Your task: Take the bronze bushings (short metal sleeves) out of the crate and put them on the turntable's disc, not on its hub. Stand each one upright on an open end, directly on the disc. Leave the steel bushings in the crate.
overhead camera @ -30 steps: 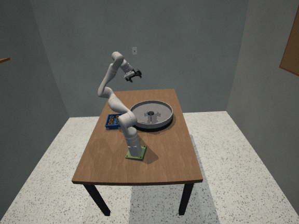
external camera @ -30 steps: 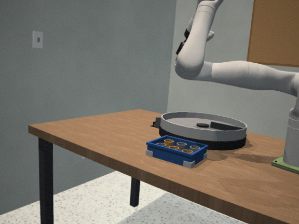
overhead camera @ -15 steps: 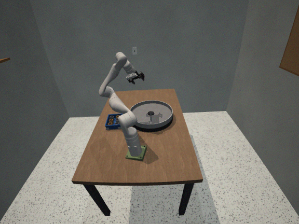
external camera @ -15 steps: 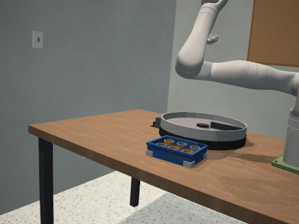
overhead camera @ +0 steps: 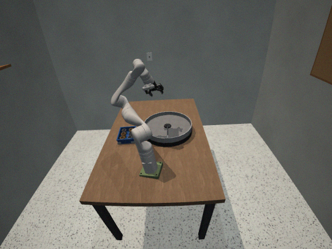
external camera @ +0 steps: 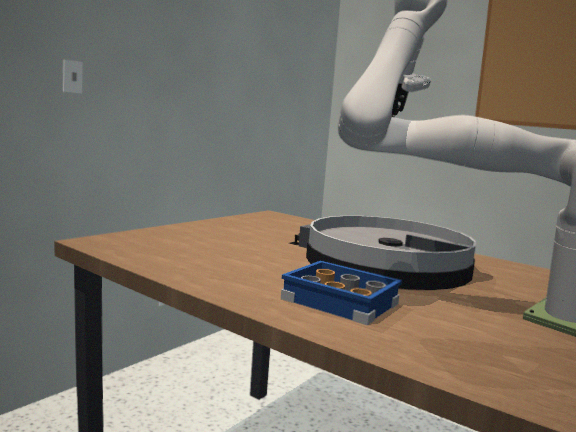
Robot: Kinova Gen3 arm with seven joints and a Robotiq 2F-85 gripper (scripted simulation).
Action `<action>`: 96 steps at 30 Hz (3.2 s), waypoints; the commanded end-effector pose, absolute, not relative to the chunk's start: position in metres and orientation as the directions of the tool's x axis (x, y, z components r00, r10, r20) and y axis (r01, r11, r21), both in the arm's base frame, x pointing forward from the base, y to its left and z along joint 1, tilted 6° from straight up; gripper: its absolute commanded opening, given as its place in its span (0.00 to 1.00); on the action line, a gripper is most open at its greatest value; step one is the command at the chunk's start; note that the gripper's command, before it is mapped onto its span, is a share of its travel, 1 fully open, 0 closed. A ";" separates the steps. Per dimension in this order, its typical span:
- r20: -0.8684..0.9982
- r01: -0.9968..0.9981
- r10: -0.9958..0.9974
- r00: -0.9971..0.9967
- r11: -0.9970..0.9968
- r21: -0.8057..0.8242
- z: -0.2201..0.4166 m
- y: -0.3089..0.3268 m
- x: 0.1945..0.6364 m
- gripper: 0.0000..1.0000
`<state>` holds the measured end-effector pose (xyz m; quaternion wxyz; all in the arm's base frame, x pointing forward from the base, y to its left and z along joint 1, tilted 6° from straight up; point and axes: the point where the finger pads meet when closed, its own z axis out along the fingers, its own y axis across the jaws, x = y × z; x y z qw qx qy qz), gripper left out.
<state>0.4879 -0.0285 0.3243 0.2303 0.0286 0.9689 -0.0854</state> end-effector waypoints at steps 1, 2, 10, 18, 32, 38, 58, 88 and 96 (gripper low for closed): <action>-0.452 0.113 0.041 -0.891 0.984 -0.135 0.324 -0.030 0.485 1.00; -0.452 0.113 0.041 -0.891 0.984 -0.135 0.324 -0.030 0.485 1.00; -0.396 0.204 0.160 -0.904 0.976 -0.072 0.302 -0.046 0.463 1.00; -0.396 0.204 0.160 -0.904 0.976 -0.072 0.302 -0.046 0.463 1.00; -0.334 0.286 0.263 -0.905 0.958 -0.023 0.282 -0.057 0.442 1.00; -0.302 0.324 0.308 -0.902 0.946 -0.003 0.273 -0.061 0.431 1.00; -0.209 0.421 0.420 -0.883 0.906 0.041 0.250 -0.068 0.402 1.00; -0.102 0.516 0.521 -0.847 0.853 0.071 0.228 -0.070 0.370 1.00; -0.058 0.551 0.555 -0.830 0.831 0.078 0.220 -0.069 0.356 1.00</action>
